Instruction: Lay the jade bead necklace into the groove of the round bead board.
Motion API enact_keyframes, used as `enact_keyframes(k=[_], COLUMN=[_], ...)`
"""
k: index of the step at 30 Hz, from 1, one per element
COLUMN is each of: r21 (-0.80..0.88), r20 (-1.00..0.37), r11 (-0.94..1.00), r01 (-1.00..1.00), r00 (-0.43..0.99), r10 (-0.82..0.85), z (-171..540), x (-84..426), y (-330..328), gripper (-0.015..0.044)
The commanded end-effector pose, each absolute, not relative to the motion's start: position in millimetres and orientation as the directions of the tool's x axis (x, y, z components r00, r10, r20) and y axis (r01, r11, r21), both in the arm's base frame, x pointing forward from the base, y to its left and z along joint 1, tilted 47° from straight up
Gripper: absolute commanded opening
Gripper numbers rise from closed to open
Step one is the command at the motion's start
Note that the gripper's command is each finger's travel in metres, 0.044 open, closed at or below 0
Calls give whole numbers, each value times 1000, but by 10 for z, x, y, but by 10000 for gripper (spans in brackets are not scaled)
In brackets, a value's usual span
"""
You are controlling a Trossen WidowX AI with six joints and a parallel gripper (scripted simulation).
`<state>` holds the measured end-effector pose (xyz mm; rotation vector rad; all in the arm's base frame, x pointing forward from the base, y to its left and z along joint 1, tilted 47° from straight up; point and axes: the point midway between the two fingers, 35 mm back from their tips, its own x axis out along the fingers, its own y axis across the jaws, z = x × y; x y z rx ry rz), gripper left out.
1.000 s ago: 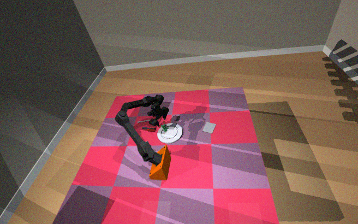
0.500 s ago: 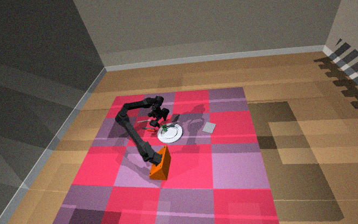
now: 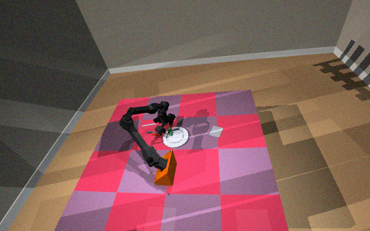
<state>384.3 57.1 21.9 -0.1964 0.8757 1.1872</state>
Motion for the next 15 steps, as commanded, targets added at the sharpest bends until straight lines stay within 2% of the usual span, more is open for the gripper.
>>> enact_keyframes(k=[1, 8, 15], r21=[298, 298, 298], r20=[-683, -683, -683], r11=[401, 401, 401], r01=[-866, -866, -866], r00=[100, 100, 100], r10=[724, 724, 724], z=[222, 222, 222], x=[3846, 3846, 3846], y=[566, 566, 566], gripper=[301, 118, 71])
